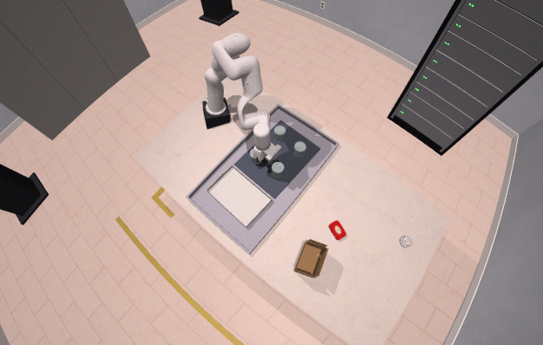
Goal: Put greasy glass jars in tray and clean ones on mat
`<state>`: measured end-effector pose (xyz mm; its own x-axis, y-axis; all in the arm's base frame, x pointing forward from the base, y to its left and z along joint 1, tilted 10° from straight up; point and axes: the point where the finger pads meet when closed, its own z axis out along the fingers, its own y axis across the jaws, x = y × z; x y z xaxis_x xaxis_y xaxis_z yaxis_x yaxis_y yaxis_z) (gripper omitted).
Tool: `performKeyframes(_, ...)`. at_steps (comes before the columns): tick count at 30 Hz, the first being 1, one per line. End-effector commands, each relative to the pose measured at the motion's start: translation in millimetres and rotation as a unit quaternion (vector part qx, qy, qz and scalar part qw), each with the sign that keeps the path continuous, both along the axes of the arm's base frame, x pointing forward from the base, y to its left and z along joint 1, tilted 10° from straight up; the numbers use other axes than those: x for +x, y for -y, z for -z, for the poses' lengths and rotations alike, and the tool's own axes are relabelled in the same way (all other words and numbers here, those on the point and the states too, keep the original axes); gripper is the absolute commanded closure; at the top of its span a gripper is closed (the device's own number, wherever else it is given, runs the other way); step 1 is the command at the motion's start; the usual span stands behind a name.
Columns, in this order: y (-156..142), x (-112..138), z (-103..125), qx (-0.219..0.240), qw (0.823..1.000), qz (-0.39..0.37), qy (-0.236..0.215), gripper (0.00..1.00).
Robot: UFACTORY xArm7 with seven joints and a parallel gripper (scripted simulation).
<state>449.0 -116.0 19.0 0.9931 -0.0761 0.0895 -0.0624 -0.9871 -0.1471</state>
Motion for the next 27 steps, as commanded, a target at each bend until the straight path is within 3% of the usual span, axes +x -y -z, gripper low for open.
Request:
performKeyframes(1,0.8,-0.3,-1.5,-0.001,1.000,0.001,0.002,1.00)
performKeyframes(27,0.2,-9.0,-0.6,-0.001,1.000,0.001,0.002,1.00)
